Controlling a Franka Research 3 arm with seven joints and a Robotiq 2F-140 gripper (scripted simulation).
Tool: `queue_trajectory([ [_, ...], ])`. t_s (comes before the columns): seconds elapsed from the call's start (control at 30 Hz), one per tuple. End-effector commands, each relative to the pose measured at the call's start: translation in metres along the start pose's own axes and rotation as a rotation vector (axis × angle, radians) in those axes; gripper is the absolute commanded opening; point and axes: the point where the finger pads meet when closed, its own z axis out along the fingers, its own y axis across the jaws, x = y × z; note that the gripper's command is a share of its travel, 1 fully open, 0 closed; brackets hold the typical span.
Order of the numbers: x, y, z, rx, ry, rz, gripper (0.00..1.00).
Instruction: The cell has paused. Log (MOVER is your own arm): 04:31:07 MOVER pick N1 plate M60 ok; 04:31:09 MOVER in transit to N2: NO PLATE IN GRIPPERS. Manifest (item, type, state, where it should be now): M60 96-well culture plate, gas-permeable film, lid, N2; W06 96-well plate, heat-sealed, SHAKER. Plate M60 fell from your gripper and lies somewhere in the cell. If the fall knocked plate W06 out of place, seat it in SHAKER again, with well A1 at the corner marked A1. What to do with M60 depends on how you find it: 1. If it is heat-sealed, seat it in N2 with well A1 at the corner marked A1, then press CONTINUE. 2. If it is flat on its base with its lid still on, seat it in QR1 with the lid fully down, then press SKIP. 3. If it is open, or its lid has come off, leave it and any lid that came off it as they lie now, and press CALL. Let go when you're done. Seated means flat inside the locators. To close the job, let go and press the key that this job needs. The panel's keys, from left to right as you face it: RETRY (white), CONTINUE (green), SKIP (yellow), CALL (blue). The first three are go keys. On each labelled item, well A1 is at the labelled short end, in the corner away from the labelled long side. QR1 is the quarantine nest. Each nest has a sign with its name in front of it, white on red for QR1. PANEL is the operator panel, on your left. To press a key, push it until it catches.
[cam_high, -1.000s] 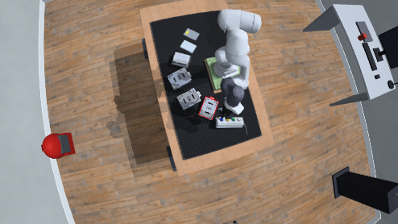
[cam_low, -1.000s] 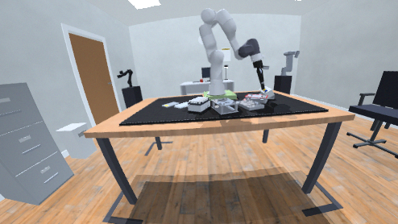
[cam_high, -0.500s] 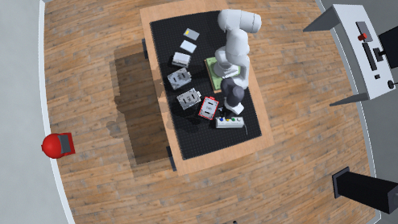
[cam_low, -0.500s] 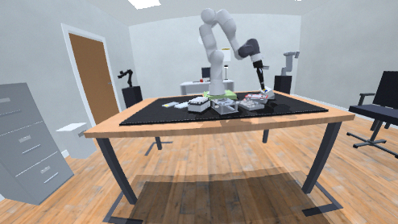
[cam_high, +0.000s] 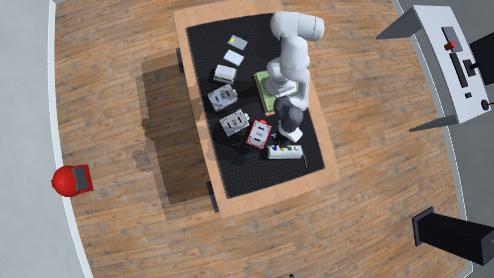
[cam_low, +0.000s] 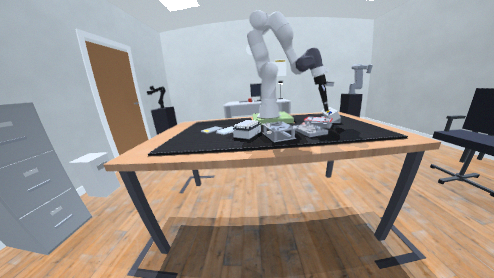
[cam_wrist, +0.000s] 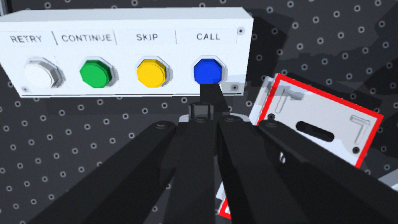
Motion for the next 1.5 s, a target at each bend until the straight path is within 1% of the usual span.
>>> queue_trajectory([
  [0.0,0.0,0.0,0.0,0.0,0.002,-0.001,0.1],
  [0.9,0.001,0.0,0.003,0.0,0.002,-0.001,0.1],
  [1.47,0.004,0.0,0.013,0.0,0.002,-0.001,0.1],
])
